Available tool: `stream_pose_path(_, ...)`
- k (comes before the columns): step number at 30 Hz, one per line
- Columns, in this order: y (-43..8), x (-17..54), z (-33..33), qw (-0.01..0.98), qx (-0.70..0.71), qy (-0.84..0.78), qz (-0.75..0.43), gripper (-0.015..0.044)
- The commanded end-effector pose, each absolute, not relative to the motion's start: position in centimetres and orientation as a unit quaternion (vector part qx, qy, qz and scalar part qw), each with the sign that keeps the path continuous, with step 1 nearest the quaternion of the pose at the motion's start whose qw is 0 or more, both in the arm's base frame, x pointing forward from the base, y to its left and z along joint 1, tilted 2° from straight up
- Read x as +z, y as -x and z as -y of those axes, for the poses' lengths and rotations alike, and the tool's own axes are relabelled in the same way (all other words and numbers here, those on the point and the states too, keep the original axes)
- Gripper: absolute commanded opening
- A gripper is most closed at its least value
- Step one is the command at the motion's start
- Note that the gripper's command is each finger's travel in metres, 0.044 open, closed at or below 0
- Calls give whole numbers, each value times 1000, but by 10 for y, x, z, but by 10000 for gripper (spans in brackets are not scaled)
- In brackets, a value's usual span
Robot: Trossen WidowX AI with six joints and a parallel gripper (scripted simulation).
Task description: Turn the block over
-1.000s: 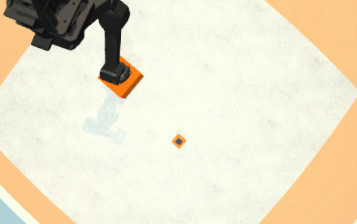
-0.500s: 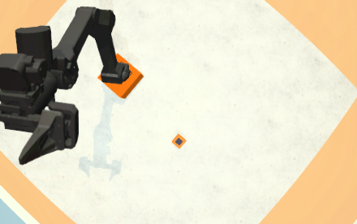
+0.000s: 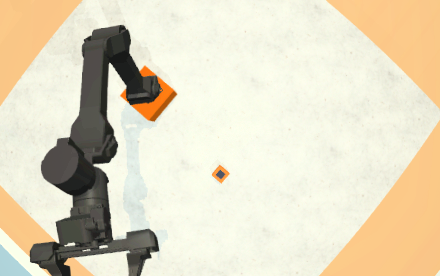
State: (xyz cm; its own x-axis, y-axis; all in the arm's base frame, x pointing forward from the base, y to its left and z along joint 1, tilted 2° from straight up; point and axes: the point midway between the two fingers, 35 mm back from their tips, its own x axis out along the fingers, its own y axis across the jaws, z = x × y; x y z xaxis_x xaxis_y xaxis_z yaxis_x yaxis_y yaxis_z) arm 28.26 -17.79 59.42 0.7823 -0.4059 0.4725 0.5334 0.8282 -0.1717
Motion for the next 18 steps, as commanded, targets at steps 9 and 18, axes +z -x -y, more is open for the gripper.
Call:
stream_pose_path(9, -398, 419, 171, 982, -171, 57, -62, 440)
stream_pose_path(18, -429, 275, 126, 952, -101, 26, -287, 440)
